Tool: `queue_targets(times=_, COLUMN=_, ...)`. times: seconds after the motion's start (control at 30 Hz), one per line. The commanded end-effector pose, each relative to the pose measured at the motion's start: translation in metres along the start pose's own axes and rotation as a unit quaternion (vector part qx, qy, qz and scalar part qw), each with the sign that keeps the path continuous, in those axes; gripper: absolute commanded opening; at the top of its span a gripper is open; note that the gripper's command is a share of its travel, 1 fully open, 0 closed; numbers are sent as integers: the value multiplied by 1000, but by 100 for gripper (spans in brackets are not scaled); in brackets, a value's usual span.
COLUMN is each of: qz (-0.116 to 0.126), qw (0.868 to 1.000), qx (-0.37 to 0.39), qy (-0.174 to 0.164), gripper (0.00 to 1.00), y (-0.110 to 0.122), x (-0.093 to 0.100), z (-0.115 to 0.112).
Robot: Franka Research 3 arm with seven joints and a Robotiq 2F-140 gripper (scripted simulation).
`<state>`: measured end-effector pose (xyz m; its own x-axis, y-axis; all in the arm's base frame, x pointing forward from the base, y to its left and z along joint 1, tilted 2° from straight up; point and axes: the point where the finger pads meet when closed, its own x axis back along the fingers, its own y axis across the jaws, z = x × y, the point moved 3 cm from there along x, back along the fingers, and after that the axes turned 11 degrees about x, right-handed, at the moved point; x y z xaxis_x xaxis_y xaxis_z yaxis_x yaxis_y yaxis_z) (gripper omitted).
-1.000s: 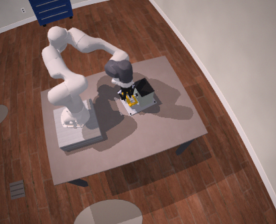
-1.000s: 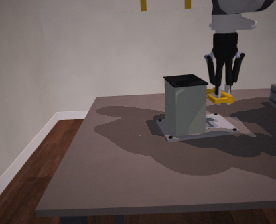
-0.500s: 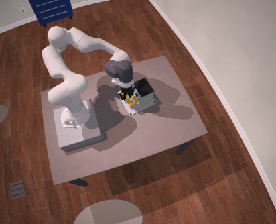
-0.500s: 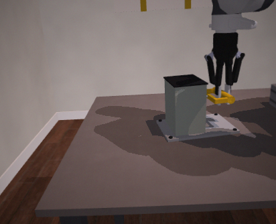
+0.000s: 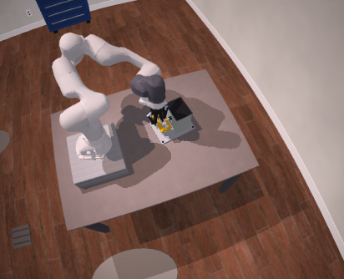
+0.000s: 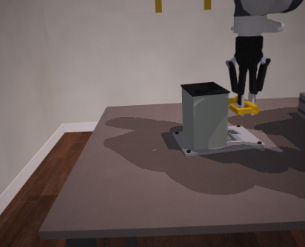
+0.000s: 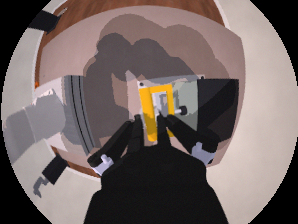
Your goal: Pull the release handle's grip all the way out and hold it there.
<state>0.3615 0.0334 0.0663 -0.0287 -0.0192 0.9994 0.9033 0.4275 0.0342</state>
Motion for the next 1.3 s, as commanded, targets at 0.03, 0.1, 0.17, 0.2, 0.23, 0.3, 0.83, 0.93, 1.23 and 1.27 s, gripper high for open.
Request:
queue_targets(times=0.03, qz=0, qw=1000, qx=1, qy=-1, gripper=0, y=0, x=0, z=0)
queue_targets(times=0.1, qz=0, qw=1000, qx=1, qy=-1, gripper=0, y=0, x=0, z=0)
queue_targets(times=0.17, qz=0, qw=1000, qx=1, qy=-1, gripper=0, y=0, x=0, z=0)
queue_targets(times=0.2, qz=0, qw=1000, qx=1, qy=-1, gripper=0, y=0, x=0, z=0)
queue_targets(times=0.23, qz=0, qw=1000, qx=1, qy=-1, gripper=0, y=0, x=0, z=0)
queue_targets(times=0.3, qz=0, qw=1000, qx=1, qy=-1, gripper=0, y=0, x=0, z=0)
queue_targets(times=0.83, qz=0, qw=1000, qx=1, qy=-1, gripper=0, y=-1, x=0, z=0)
queue_targets(times=0.93, qz=0, qw=1000, qx=1, qy=-1, gripper=0, y=-4, x=0, z=0)
queue_targets(times=1.23, qz=0, qw=1000, qx=1, qy=-1, gripper=0, y=-15, x=0, z=2)
queue_targets(times=1.27, qz=0, qw=1000, qx=1, qy=-1, gripper=0, y=-17, x=0, z=3)
